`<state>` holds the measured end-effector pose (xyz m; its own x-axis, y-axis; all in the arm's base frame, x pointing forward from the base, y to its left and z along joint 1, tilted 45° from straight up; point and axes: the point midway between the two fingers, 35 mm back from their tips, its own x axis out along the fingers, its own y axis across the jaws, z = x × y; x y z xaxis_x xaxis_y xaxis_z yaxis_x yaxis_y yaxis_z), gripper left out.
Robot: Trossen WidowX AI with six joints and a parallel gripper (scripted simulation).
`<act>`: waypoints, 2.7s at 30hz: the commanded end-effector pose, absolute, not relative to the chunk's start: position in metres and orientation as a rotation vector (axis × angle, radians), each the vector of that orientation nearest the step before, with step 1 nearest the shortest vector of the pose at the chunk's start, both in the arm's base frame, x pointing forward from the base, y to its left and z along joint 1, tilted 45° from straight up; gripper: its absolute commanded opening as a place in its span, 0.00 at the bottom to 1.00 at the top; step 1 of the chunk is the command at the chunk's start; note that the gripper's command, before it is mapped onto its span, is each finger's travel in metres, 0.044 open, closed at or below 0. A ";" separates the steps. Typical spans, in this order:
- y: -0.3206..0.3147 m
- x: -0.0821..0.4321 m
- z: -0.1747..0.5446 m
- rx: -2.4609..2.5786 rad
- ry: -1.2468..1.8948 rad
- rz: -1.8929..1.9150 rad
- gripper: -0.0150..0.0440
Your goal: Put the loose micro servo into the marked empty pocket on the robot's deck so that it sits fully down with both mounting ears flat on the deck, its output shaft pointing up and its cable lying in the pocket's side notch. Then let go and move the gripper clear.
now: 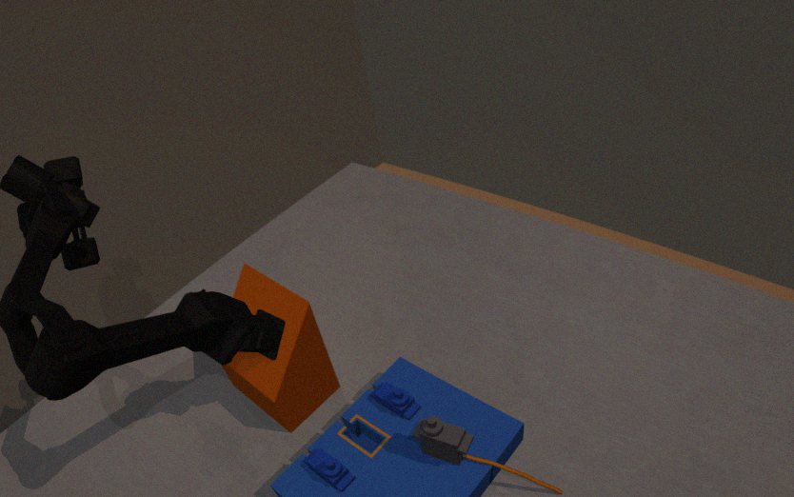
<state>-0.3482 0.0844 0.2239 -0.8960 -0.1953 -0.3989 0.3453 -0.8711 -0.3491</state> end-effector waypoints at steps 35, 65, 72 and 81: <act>0.250 -0.266 0.171 1.107 0.136 -3.215 1.00; 0.352 -0.095 0.108 1.767 -0.819 -3.470 1.00; 0.361 -0.048 0.093 1.916 -1.149 -3.440 1.00; 0.360 0.022 0.072 2.125 -1.702 -3.303 1.00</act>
